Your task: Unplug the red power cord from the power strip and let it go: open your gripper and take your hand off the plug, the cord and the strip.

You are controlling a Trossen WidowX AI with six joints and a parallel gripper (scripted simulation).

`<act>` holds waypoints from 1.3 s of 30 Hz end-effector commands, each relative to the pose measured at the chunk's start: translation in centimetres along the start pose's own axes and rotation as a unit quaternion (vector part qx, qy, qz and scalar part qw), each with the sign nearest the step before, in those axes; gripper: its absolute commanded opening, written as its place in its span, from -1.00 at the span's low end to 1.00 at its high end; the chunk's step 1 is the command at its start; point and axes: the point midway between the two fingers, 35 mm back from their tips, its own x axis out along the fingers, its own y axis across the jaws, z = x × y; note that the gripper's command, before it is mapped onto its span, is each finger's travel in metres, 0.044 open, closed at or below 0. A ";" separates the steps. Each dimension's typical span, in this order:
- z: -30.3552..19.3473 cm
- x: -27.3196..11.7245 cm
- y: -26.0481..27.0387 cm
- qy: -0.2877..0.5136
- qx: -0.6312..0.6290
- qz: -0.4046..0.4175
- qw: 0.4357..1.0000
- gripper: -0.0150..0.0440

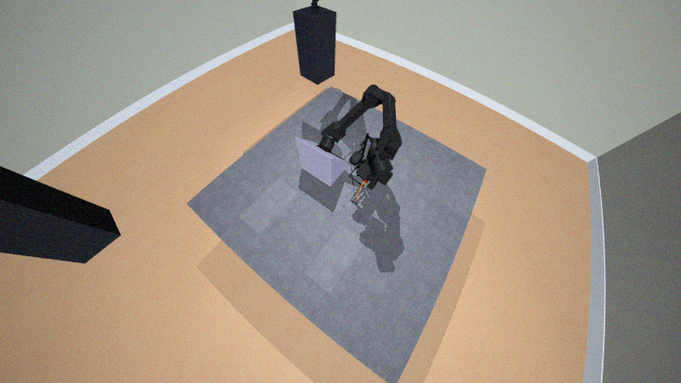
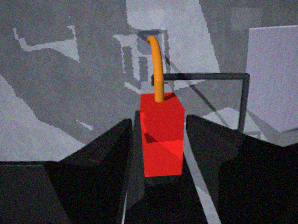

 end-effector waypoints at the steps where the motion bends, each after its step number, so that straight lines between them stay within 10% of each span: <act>1: -0.1 0.5 -0.1 0.004 0.004 -0.001 1.000 0.05; 17: -0.1 0.3 0.0 0.000 0.000 -0.001 1.000 -0.49; 39: 3.1 0.1 0.2 0.000 0.001 -0.001 1.000 -0.49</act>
